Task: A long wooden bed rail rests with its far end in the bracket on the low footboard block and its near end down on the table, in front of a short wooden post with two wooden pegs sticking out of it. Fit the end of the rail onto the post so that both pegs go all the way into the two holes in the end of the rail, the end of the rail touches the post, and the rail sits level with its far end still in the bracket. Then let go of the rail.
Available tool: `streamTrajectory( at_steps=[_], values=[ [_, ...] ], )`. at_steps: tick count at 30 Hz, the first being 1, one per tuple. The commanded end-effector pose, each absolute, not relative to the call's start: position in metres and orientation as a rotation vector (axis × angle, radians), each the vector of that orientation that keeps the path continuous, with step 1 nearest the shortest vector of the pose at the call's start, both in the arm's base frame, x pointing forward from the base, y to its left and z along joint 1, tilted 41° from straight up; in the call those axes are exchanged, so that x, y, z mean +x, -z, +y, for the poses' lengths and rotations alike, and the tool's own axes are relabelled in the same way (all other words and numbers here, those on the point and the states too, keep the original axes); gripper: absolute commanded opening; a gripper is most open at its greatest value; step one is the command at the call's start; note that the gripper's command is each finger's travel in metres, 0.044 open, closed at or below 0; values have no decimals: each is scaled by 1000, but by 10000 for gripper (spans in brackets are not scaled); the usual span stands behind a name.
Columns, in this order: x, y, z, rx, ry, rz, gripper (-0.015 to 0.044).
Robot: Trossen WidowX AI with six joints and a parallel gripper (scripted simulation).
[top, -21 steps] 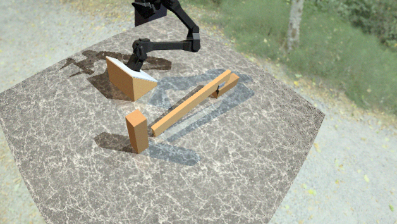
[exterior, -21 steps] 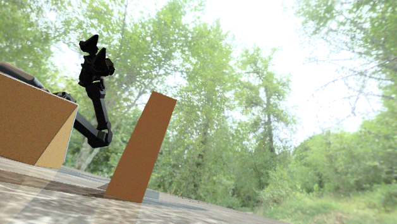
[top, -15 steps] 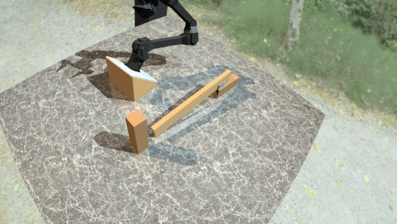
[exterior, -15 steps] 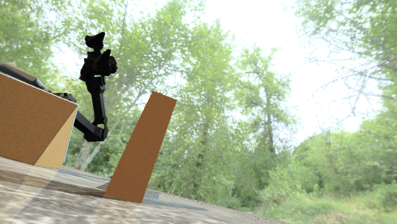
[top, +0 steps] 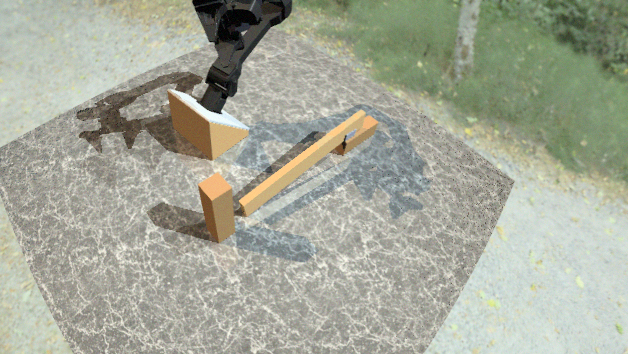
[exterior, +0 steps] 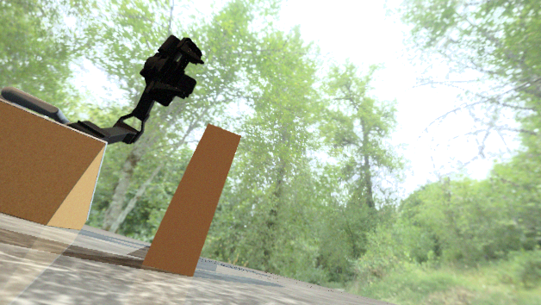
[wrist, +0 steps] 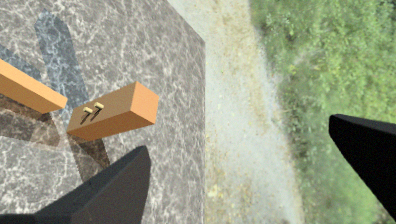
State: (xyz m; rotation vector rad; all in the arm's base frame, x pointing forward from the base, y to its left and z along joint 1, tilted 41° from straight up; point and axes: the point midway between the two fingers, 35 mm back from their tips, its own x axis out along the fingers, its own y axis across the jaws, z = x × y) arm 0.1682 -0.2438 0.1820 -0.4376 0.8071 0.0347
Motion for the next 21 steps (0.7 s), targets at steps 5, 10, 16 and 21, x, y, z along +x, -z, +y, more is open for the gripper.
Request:
streamTrajectory(
  at_steps=[5, 10, 16, 21],
  values=[
    [249, -115, -196, -529, -580, 824, 440],
    [290, -69, -141, -584, -952, 799, 440],
    [315, -18, -58, -621, -1388, 738, 440],
    [314, -6, -39, -626, -1486, 722, 440]
  ],
)
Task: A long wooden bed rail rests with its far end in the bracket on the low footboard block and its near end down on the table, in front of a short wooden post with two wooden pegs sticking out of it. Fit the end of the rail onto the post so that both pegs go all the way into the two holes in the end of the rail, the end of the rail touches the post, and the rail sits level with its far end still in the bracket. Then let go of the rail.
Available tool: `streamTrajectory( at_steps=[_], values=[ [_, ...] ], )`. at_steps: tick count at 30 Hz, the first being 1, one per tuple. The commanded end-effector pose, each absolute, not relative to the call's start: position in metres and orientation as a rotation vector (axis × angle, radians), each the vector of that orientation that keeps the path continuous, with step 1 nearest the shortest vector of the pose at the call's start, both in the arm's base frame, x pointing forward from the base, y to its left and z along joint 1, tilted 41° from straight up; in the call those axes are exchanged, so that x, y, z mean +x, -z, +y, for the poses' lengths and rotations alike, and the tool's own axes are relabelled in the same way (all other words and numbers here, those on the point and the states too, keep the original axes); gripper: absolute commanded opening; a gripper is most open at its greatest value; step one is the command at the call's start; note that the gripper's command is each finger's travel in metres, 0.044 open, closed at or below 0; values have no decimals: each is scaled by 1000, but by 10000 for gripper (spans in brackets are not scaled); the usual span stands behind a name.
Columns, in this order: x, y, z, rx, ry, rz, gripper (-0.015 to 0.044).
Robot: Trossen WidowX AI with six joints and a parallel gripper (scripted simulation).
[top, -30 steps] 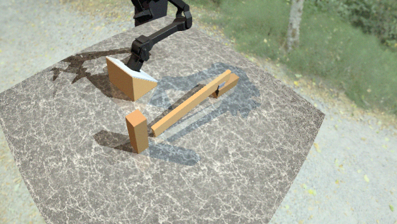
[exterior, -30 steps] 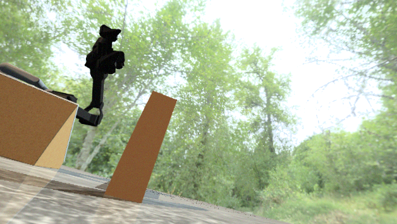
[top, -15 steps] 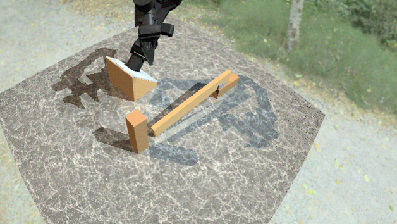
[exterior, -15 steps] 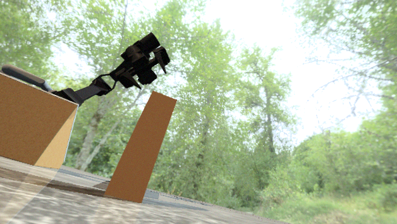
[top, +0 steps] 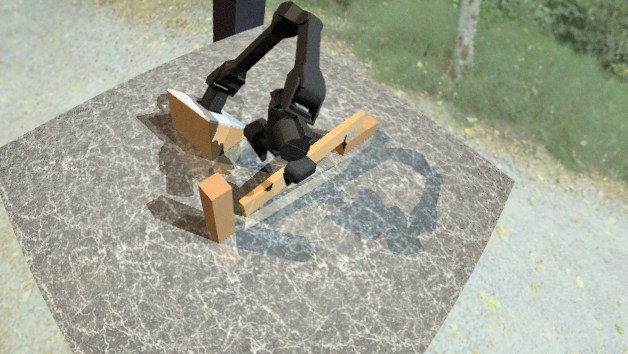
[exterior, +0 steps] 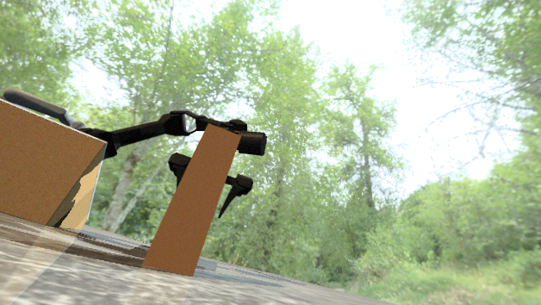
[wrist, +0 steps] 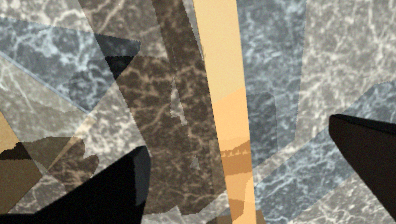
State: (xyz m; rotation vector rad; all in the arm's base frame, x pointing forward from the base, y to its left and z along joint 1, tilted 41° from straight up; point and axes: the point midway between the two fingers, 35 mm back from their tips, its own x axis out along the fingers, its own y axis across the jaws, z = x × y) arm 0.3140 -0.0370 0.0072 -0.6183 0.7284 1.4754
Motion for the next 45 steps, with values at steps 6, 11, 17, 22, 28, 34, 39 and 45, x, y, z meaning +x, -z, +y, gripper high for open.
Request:
streamTrajectory(
  at_steps=[6, 11, 17, 22, 28, 34, 39, 45],
  values=[
    [314, 0, -35, -626, -1485, 723, 440],
    [314, 7, -30, -626, -1485, 723, 440],
    [314, 14, -23, -626, -1485, 722, 440],
    [314, 20, -18, -626, -1485, 722, 440],
    [313, 27, -12, -626, -1485, 722, 440],
    [312, 34, -5, -625, -1485, 721, 440],
    [311, 40, 0, -625, -1486, 721, 440],
    [310, 47, 6, -624, -1486, 720, 440]
  ],
)
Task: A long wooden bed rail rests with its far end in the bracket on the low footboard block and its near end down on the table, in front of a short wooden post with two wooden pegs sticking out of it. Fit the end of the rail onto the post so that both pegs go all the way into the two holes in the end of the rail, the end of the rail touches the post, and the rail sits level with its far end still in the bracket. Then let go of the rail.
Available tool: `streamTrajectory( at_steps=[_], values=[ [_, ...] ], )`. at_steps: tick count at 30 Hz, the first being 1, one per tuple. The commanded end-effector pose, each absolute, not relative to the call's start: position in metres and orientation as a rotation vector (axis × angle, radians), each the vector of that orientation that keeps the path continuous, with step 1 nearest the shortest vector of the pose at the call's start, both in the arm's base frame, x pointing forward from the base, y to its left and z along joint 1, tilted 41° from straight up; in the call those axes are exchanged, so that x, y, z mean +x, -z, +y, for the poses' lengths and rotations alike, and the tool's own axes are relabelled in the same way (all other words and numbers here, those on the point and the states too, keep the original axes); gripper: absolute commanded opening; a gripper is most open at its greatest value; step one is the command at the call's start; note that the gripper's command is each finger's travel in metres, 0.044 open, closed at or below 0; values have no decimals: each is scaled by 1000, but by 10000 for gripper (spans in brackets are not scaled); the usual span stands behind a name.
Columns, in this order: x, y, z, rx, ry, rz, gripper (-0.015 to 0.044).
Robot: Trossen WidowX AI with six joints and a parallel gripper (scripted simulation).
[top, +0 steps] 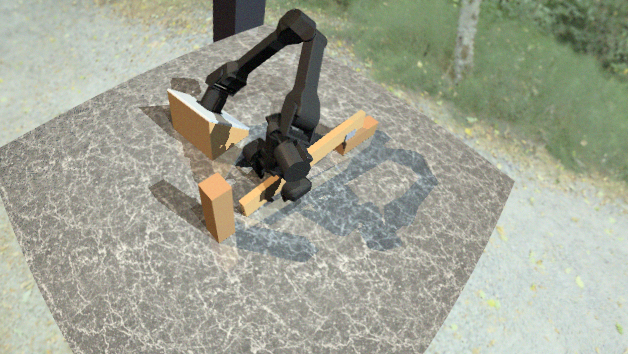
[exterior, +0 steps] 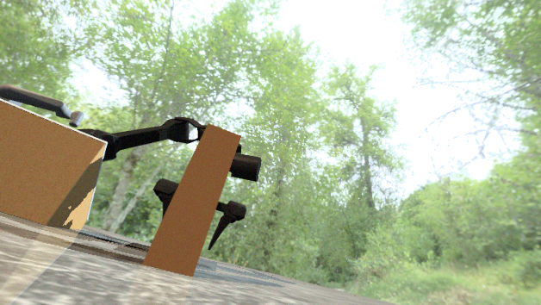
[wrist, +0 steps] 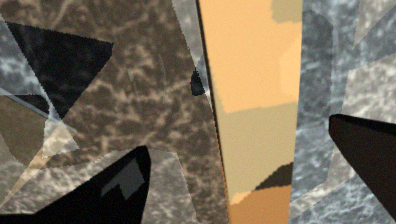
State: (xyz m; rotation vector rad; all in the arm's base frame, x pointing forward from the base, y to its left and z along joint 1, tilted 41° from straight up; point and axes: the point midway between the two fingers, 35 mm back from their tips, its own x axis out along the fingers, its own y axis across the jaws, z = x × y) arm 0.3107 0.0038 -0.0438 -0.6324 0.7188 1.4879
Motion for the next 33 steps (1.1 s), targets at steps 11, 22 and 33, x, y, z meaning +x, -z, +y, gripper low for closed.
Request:
streamTrajectory(
  at_steps=[11, 22, 33],
  values=[
    [309, 47, 7, -624, -1486, 720, 204],
    [309, 47, 7, -624, -1486, 720, 32],
    [309, 47, 7, -624, -1486, 720, 0]
  ],
)
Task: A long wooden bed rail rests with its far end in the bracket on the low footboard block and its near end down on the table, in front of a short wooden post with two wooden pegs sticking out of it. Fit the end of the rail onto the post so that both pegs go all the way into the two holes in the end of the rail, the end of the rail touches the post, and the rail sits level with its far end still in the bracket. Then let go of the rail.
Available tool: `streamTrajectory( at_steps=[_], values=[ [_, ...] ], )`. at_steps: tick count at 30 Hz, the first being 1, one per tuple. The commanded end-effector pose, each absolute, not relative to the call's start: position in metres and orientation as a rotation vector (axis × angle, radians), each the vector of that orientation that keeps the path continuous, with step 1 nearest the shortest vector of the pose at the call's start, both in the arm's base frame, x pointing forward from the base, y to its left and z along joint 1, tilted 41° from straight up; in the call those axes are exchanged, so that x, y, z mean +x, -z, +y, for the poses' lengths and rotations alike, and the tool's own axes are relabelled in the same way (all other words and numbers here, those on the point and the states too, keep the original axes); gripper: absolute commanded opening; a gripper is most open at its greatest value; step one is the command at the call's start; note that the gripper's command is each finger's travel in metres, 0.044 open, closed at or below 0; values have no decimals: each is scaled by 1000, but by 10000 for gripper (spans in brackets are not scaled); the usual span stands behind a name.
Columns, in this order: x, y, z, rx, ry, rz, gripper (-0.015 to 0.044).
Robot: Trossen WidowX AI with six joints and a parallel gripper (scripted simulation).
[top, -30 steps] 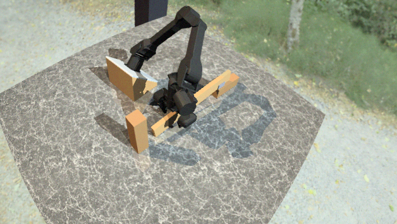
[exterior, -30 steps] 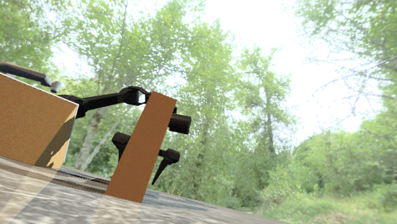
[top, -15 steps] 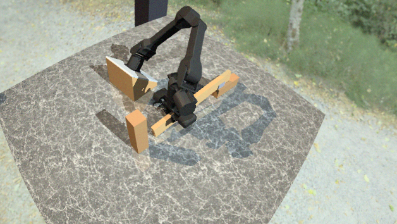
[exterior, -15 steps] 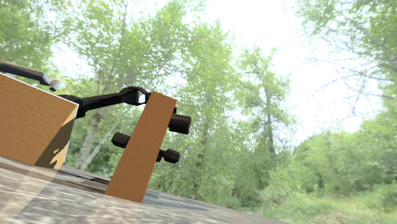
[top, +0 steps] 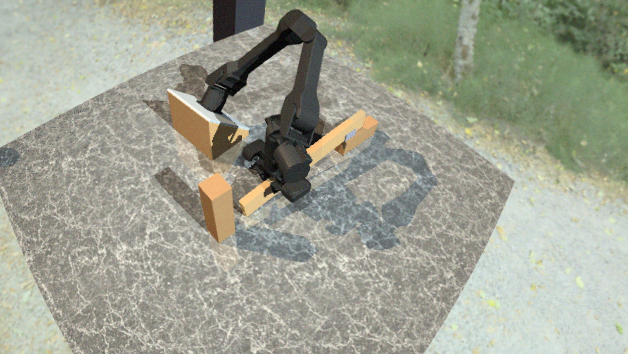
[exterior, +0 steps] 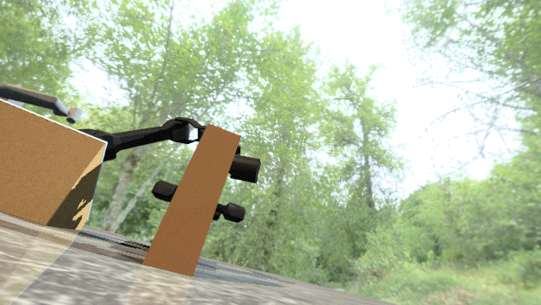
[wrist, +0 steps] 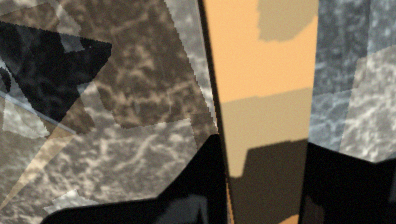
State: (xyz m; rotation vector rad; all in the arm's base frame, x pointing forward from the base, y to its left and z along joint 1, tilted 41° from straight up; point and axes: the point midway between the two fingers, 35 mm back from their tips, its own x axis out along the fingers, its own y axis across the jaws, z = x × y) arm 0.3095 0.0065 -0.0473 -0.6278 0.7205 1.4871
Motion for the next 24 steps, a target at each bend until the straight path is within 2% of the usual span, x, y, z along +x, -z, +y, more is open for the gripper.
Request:
streamTrajectory(
  at_steps=[1, 24],
  values=[
    [309, 47, 7, -624, -1486, 720, 0],
    [313, 39, -1, -624, -1486, 720, 0]
  ],
)
